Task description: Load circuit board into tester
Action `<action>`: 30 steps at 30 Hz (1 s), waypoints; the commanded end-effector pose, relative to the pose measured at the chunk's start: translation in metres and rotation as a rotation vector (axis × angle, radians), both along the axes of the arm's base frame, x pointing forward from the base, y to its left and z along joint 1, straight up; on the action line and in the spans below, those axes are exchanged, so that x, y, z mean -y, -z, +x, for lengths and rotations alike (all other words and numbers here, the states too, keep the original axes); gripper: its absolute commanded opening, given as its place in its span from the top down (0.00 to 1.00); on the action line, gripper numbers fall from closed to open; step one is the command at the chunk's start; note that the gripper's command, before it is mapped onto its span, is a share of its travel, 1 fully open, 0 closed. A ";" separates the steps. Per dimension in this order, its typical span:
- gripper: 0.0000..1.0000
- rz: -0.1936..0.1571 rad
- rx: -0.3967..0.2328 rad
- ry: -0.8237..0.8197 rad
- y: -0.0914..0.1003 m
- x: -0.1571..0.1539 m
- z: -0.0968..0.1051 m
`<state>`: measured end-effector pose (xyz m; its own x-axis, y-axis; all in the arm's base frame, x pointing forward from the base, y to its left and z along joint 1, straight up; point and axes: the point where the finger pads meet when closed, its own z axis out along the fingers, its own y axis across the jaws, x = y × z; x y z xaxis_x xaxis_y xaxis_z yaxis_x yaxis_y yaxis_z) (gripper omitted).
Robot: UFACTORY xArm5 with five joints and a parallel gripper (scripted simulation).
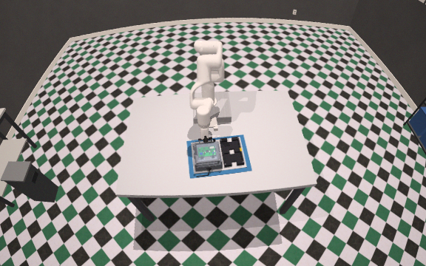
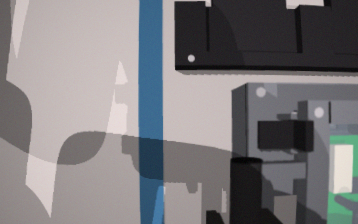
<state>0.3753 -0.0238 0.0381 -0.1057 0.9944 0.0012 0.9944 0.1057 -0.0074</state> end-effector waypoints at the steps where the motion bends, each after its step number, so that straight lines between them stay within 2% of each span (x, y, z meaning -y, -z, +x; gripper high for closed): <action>1: 0.76 0.000 0.008 0.000 -0.003 0.000 0.003; 10: 0.76 0.000 0.008 0.000 -0.005 0.000 0.003; 21: 0.76 0.000 0.008 0.000 -0.017 0.000 0.003; 30: 0.76 0.000 0.008 0.000 -0.040 0.000 0.003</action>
<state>0.3769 -0.0240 0.0664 -0.1057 0.9944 0.0005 0.9944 0.1057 -0.0032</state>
